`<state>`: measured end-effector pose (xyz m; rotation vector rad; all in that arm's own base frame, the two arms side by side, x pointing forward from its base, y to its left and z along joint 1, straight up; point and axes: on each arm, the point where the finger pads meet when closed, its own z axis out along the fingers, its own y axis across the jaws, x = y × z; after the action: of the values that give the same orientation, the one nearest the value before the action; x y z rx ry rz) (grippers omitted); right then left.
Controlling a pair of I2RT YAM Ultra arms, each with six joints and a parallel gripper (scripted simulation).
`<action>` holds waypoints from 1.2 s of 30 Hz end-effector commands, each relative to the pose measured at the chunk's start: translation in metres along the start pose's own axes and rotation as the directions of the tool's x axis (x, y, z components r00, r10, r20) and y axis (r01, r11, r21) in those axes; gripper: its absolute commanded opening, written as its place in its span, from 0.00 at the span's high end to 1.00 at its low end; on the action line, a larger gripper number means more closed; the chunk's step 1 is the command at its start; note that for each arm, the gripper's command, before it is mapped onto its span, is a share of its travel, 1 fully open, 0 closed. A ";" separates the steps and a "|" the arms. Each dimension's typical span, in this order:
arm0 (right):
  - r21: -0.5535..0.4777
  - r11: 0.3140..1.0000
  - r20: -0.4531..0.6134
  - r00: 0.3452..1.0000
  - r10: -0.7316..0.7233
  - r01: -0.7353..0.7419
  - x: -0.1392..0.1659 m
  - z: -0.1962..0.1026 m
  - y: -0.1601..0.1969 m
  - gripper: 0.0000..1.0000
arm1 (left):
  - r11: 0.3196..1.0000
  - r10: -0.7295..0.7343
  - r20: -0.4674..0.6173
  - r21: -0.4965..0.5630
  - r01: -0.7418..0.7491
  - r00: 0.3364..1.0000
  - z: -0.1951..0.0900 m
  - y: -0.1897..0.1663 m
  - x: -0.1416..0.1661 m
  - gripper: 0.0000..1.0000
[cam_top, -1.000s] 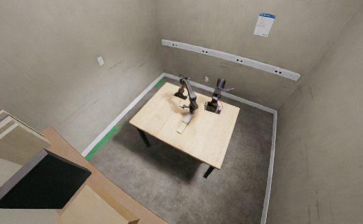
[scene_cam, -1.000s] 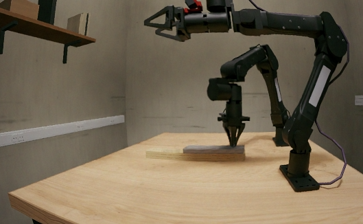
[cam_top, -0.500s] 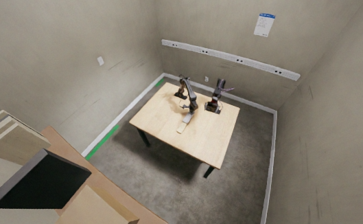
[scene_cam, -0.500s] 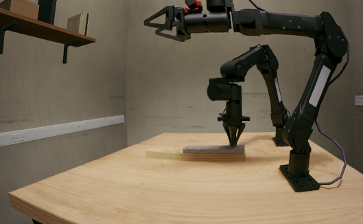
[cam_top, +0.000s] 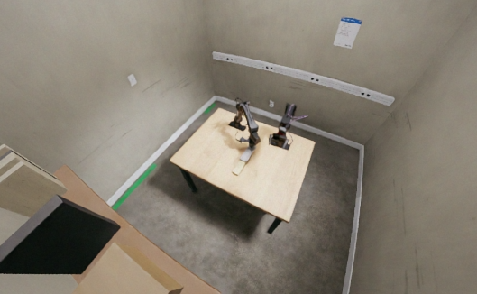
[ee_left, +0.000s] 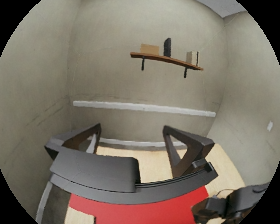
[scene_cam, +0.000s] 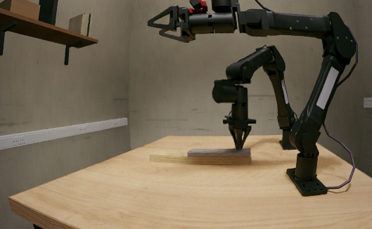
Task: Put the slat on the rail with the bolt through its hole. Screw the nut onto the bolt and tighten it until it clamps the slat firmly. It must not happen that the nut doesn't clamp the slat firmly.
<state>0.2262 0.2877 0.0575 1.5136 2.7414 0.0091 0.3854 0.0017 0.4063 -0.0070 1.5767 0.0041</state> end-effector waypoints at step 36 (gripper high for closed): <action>-0.001 1.000 -0.010 1.000 -0.001 0.001 0.003 -0.013 -0.001 0.88 | 1.000 0.002 0.018 0.007 -0.002 1.000 -0.005 -0.001 -0.005 0.00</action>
<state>0.2261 0.2875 0.0575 1.5137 2.7414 0.0077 0.3854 0.0017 0.4063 -0.0070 1.5767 0.0041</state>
